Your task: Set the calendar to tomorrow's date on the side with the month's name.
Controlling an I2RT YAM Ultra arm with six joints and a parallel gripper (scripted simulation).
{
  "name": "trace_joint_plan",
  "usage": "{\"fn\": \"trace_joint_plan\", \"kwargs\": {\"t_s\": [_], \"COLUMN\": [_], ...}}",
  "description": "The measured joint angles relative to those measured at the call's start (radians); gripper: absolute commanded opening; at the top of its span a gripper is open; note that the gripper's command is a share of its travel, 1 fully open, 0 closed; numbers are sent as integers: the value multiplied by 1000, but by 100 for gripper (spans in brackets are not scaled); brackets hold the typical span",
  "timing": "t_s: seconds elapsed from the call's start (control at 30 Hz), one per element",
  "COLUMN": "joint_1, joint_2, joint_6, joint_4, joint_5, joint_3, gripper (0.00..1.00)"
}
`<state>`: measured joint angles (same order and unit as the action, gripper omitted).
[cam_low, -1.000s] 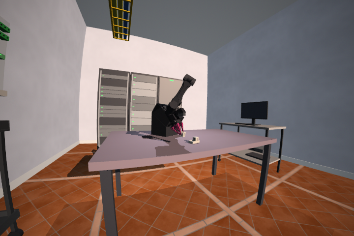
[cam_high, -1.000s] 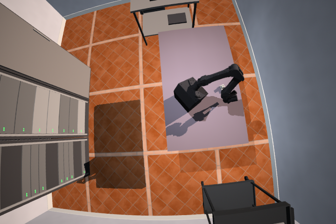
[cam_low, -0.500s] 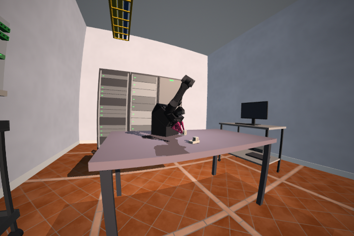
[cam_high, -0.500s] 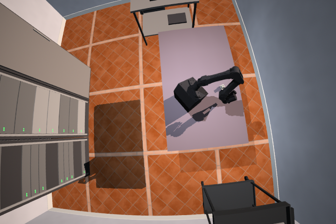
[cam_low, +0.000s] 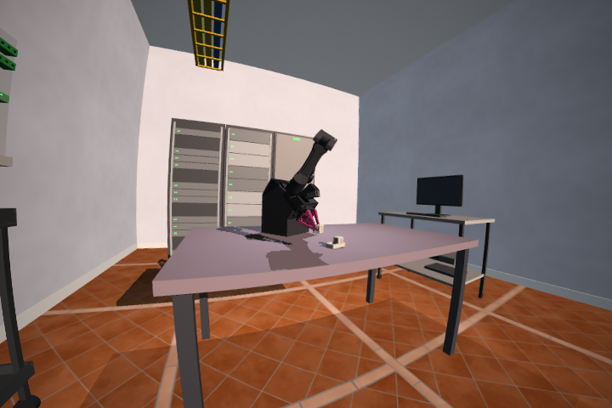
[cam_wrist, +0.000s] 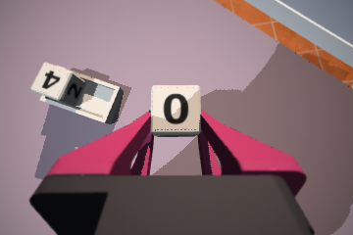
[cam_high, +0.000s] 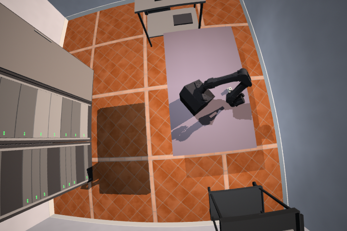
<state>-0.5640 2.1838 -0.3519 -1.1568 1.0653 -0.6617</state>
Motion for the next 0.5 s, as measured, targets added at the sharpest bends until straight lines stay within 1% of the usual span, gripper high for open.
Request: {"fn": "trace_joint_plan", "kwargs": {"t_s": [0.3, 0.5], "joint_1": [0, 11], "joint_2": [2, 29], "joint_6": [3, 8], "joint_4": [-12, -31], "joint_5": [0, -3], "joint_3": [-1, -11], "gripper": [27, 27]}}
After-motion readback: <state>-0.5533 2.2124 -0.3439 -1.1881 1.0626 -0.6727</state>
